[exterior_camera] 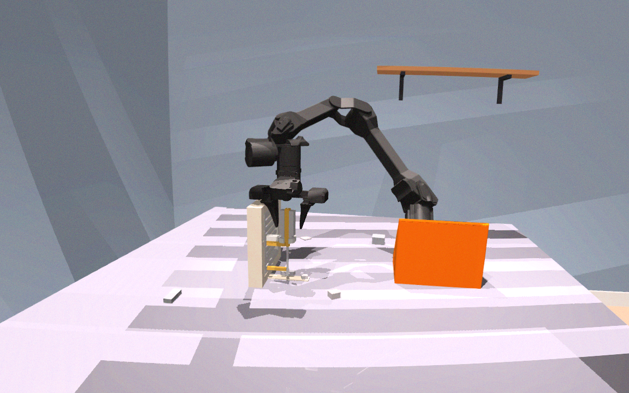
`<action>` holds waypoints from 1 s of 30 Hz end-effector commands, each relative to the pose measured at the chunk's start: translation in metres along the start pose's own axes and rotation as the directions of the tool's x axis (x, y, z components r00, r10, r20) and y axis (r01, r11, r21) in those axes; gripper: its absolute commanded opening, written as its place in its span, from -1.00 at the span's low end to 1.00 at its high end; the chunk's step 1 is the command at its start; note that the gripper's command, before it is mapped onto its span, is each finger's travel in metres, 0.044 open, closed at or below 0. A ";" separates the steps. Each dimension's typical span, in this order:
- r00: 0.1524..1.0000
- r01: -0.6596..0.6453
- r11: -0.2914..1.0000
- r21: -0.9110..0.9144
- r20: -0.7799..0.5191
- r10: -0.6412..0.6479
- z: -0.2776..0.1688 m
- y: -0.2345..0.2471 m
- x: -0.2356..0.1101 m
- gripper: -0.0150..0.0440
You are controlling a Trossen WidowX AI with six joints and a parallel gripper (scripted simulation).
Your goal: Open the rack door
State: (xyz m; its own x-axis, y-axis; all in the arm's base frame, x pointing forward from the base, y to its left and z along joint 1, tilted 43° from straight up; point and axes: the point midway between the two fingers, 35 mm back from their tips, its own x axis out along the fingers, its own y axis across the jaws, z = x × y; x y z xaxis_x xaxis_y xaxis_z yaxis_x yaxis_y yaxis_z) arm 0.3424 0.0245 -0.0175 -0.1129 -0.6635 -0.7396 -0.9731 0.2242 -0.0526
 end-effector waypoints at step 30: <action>1.000 0.002 -0.047 0.999 -0.002 -0.008 -0.002 -0.003 0.001 0.49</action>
State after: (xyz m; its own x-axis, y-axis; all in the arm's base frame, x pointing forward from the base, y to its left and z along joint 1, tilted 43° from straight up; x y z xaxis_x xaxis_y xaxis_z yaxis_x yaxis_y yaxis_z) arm 0.3442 0.0220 -0.0171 -0.1090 -0.6668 -0.7373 0.1300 0.7257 -0.6756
